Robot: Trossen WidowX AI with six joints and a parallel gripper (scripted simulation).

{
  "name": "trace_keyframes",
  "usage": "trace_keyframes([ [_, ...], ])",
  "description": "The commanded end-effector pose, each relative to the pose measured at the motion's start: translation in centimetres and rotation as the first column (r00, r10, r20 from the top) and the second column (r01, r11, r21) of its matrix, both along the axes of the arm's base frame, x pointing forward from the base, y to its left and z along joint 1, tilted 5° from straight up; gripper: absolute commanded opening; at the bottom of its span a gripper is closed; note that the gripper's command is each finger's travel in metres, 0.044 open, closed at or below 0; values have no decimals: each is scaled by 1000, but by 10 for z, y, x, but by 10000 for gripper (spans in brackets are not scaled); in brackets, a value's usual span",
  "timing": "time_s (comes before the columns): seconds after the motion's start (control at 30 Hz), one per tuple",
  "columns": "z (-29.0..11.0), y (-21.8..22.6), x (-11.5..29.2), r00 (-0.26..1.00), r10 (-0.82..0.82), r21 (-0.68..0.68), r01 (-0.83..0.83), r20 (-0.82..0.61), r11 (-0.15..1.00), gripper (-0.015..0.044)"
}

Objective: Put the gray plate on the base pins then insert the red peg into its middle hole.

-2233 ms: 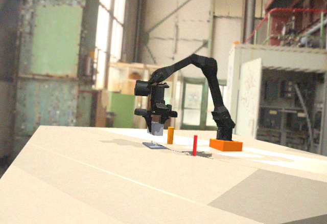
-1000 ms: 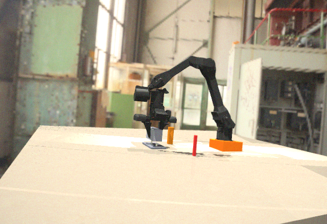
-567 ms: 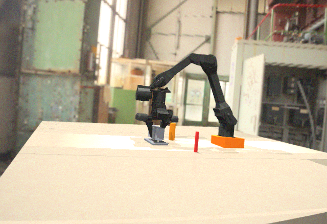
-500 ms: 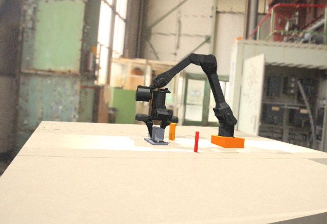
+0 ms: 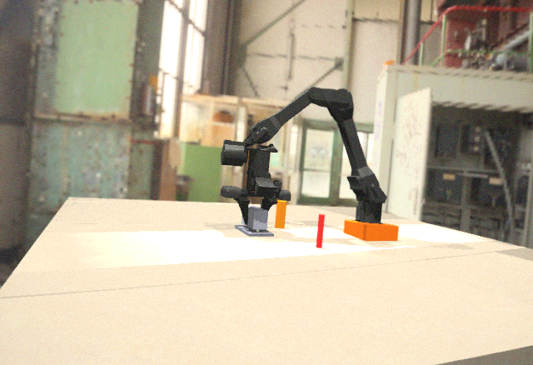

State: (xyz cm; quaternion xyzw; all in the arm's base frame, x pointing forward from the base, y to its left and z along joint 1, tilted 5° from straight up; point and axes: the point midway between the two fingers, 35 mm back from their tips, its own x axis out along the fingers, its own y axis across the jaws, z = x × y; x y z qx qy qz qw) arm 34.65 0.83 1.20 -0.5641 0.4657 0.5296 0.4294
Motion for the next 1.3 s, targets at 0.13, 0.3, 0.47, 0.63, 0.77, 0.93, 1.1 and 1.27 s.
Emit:
trace_keyframes([
  [0.13,0,0,0,1000,0,0,0,0,1000,315],
  [0.3,0,0,0,1000,0,0,0,0,1000,440],
  [0.47,10,1,2,1000,0,0,0,0,1000,440],
  [0.63,84,7,6,1000,1,-2,-1,-4,1000,440],
  [0.77,121,9,3,1000,1,-3,-1,-6,1000,440],
  [0.93,123,10,5,1000,1,-3,-1,-6,1000,440],
  [1.1,123,19,1,994,-112,-2,112,2,994,440],
  [1.27,122,51,-15,876,-481,10,481,27,877,440],
])
